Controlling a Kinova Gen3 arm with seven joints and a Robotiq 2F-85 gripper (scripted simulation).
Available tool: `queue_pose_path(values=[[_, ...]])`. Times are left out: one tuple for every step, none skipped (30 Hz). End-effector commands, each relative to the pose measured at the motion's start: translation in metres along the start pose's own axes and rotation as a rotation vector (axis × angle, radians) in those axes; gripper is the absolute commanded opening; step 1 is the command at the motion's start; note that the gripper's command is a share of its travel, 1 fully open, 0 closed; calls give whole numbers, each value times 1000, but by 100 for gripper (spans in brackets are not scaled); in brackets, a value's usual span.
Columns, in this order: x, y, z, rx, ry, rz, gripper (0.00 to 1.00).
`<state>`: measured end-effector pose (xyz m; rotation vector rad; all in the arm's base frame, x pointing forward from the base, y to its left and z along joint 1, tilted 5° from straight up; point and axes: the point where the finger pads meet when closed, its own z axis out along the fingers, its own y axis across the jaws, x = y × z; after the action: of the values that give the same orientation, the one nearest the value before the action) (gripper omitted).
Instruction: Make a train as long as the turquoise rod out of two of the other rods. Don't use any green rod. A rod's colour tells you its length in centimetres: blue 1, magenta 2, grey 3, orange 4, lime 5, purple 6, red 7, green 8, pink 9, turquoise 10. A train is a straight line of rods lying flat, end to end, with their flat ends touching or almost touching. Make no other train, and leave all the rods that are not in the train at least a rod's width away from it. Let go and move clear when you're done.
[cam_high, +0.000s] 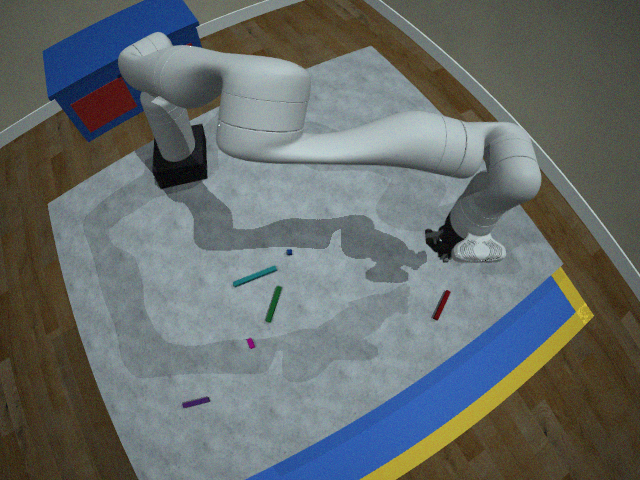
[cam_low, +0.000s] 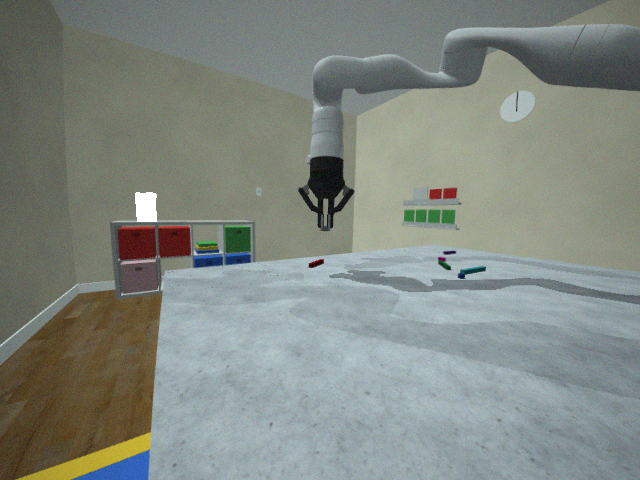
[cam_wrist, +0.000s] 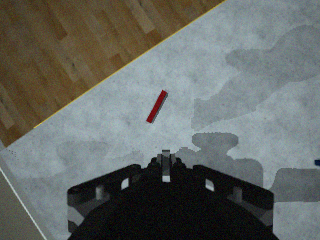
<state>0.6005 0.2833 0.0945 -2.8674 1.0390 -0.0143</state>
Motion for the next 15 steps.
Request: queue_pose_path(values=[[0, -1, -2, 2, 1, 0, 5], [0, -1, -2, 2, 1, 1, 5], [0, 0, -2, 2, 1, 2, 5], [0, 0, -2, 3, 2, 4, 5], [0, 0, -2, 3, 2, 6, 5], [0, 0, -2, 3, 2, 9, 5], [0, 0, -2, 4, 2, 13, 5], [0, 1, -2, 4, 2, 18, 5], [0, 1, -2, 5, 3, 25, 5], [0, 2, -3, 5, 3, 32, 5], [-1, 2, -3, 6, 3, 41, 5], [-1, 3, -3, 7, 4, 50, 5], [-1, 4, -3, 8, 4, 61, 5], [-2, 5, -4, 9, 5, 74, 5], [-2, 5, -4, 9, 5, 74, 5]])
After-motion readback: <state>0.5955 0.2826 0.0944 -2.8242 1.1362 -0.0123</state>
